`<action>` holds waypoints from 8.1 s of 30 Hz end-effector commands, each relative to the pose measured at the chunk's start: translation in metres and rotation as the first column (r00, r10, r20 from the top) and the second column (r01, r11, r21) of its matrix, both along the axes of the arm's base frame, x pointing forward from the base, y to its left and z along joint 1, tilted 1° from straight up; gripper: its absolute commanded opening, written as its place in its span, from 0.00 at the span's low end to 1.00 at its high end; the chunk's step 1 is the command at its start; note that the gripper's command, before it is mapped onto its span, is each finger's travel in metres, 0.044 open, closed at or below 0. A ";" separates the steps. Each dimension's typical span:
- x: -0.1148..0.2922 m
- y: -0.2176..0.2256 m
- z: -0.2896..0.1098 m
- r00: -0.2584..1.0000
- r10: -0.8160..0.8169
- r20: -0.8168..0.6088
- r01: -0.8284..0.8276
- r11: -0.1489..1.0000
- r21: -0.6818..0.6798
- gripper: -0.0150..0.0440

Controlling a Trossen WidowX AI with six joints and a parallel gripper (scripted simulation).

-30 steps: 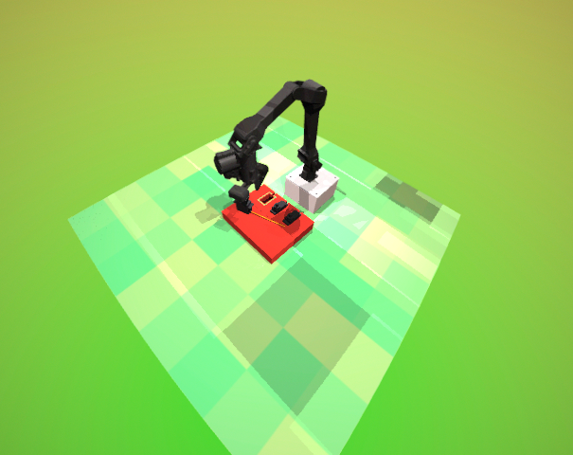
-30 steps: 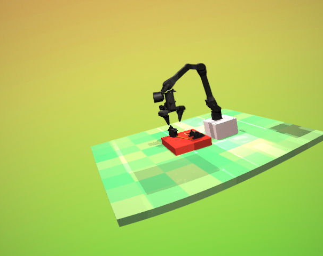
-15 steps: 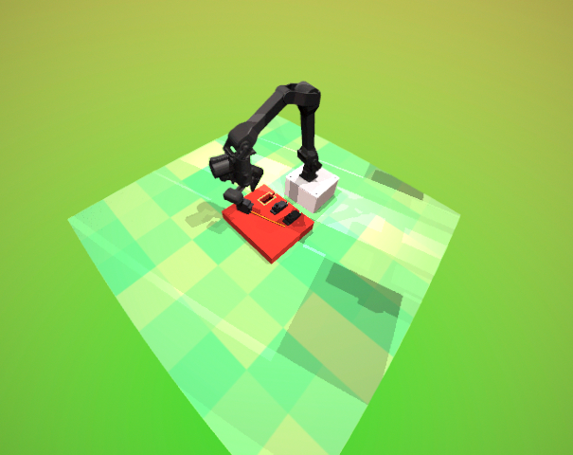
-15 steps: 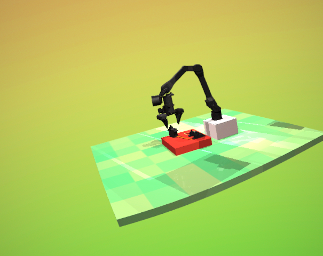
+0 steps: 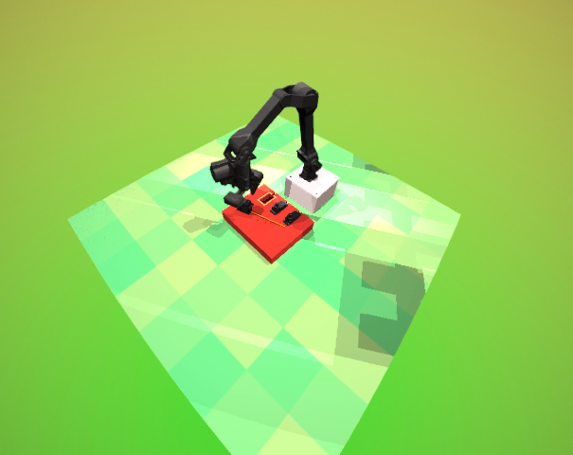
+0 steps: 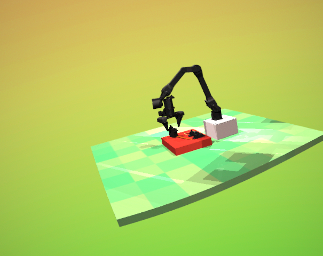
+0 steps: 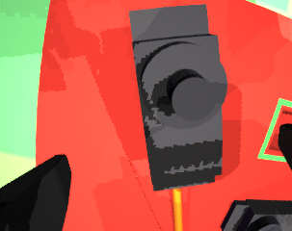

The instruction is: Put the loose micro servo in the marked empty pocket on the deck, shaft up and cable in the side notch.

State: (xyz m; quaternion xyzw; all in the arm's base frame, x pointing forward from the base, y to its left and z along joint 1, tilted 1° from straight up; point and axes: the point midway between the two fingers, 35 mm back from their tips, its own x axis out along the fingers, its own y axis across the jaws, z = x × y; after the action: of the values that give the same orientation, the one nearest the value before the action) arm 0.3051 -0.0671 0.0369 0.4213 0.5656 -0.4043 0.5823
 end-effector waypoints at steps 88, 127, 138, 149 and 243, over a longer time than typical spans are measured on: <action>-0.015 0.002 0.021 0.358 0.933 -0.022 -0.933 0.358 -0.028 0.25; -0.125 0.001 0.017 0.320 0.947 -0.027 -0.947 0.320 -0.020 0.25; -0.125 0.001 0.002 0.320 0.947 -0.027 -0.947 0.320 -0.019 0.25; -0.125 0.001 -0.002 0.320 0.947 -0.027 -0.947 0.320 -0.019 0.25; -0.126 0.001 -0.028 0.320 0.947 -0.027 -0.947 0.320 -0.019 0.57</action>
State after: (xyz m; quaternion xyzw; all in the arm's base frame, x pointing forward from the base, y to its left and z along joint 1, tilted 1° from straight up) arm 0.1763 -0.0651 -0.0082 0.0034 0.7075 0.0010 0.7067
